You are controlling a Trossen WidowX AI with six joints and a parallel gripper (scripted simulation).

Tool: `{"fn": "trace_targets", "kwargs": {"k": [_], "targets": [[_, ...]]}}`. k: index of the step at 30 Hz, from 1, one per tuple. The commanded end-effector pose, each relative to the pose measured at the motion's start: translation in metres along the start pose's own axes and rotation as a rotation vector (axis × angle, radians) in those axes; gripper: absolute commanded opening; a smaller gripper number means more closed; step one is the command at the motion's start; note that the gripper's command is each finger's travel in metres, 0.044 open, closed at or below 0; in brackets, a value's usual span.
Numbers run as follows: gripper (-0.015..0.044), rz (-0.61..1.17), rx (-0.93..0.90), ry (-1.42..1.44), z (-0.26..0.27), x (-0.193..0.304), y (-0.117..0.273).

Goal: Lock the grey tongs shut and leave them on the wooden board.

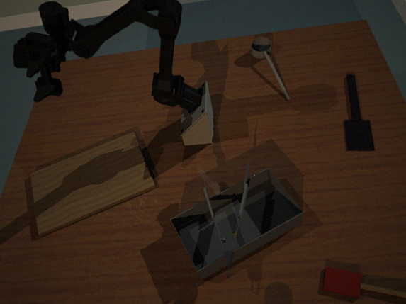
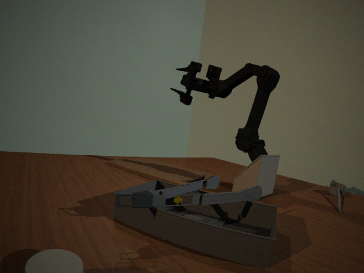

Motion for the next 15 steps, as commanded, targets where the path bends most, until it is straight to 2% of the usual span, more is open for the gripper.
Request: {"fn": "trace_targets", "kwargs": {"k": [1,2,9,15], "targets": [[0.0426,0.000,0.000,0.000,0.000,0.000,0.000],[0.0440,-0.003,-0.005,-0.006,-0.001,-0.002,0.000],[0.0440,-0.032,-0.087,-0.152,-0.019,-0.022,-0.010],[0.0440,-0.081,-0.136,-0.326,-0.049,-0.053,-0.039]]}}
Point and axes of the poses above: the point midway between the two fingers, 35 mm back from their tips, its own y axis back along the fingers, its own z axis across the jaws, x = y × z, the point moved 7 cm from there along y, back along the fingers, and after that the axes turned 12 degrees about -y, right-handed, at the moved point
